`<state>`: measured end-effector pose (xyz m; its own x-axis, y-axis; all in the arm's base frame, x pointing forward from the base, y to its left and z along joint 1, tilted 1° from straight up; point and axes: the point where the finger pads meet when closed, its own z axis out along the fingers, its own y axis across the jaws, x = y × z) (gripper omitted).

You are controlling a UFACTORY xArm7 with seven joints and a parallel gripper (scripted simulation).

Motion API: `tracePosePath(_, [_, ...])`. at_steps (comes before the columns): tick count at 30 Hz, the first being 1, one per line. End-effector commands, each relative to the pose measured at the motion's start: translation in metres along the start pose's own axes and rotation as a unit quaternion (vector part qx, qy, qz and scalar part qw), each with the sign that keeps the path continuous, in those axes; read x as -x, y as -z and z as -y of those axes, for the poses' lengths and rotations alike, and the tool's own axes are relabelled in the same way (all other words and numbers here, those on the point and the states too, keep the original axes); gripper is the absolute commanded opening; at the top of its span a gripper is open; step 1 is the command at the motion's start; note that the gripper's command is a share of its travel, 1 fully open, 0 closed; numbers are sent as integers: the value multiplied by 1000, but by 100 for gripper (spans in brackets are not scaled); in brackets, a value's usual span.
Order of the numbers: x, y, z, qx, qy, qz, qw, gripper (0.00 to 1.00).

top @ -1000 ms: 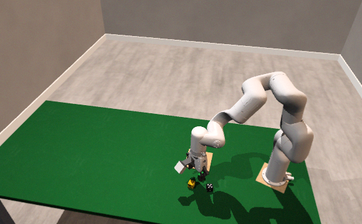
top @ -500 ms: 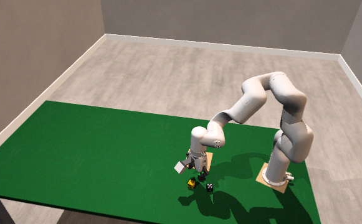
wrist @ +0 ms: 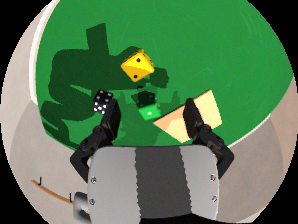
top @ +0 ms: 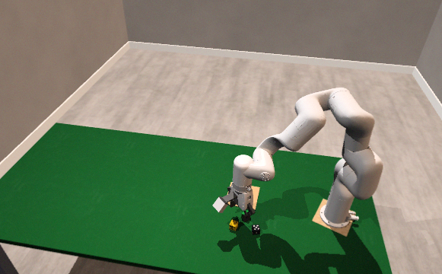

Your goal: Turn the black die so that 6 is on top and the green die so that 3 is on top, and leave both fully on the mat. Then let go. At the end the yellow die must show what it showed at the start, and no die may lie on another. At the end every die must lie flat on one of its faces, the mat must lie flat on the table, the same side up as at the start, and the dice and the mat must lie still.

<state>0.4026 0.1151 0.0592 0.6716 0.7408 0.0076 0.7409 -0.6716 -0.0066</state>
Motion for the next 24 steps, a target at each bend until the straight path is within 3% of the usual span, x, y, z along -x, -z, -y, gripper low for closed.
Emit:
tracePosePath(1, [-1, 1, -1, 1, 0, -2, 1000, 100])
tracePosePath(10, [-19, 1, 2, 1, 0, -2, 1000, 100])
tracePosePath(18, [-63, 2, 10, 1, 0, -2, 1000, 100])
tracePosePath(24, [-78, 2, 13, 1, 0, -2, 1000, 100])
